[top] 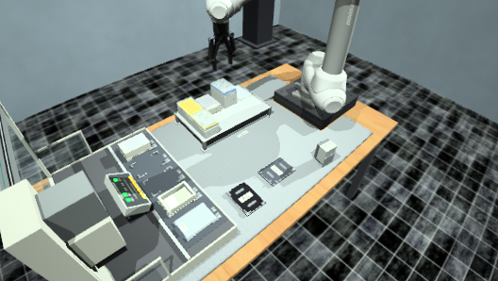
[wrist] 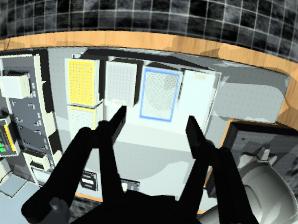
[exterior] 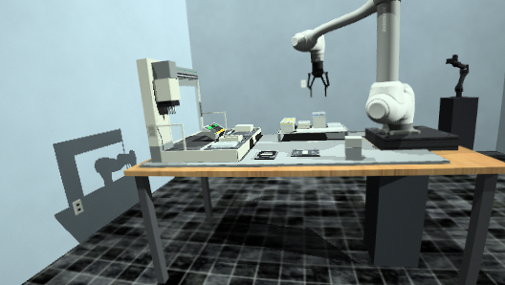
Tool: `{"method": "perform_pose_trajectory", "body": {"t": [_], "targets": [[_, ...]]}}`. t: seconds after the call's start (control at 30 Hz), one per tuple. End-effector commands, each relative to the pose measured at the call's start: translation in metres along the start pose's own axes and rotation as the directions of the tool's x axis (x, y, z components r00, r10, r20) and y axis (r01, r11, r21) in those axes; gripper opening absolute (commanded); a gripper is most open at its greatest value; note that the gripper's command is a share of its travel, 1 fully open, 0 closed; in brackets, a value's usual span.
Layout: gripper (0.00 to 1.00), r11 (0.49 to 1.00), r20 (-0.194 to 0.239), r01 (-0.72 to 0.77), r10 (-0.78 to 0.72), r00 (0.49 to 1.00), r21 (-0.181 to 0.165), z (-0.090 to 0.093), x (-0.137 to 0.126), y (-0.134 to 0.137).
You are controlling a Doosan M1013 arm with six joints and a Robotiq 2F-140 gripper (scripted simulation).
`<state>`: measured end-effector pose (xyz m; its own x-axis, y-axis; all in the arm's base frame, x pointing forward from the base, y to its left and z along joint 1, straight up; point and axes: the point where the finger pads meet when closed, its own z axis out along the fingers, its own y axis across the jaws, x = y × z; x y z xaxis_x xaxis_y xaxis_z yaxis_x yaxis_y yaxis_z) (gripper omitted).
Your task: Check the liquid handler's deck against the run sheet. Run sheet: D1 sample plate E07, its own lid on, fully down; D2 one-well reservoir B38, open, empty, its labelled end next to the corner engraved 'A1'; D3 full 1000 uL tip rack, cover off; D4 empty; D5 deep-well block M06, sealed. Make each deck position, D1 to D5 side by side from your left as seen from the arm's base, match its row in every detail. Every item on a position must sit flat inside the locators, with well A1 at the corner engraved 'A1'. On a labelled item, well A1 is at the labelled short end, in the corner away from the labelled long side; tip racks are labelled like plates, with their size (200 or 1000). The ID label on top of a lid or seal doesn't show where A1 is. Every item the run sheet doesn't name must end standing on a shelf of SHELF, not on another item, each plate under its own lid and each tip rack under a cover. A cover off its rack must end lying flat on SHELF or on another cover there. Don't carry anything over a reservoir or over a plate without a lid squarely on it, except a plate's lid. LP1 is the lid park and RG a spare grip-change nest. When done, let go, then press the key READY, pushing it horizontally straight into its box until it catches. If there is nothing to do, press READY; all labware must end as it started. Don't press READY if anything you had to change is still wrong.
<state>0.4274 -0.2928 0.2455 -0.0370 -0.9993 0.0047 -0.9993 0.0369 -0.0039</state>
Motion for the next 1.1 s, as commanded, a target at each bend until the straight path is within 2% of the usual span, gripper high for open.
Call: {"method": "perform_pose_trajectory", "body": {"t": [0.0,1.07], "targets": [[0.67,1.000,0.000,0.000,0.000,1.000,0.001,0.001,0.000,0.000],[0.67,1.000,0.000,0.000,0.000,1.000,0.001,0.050,0.000,0.000]]}}
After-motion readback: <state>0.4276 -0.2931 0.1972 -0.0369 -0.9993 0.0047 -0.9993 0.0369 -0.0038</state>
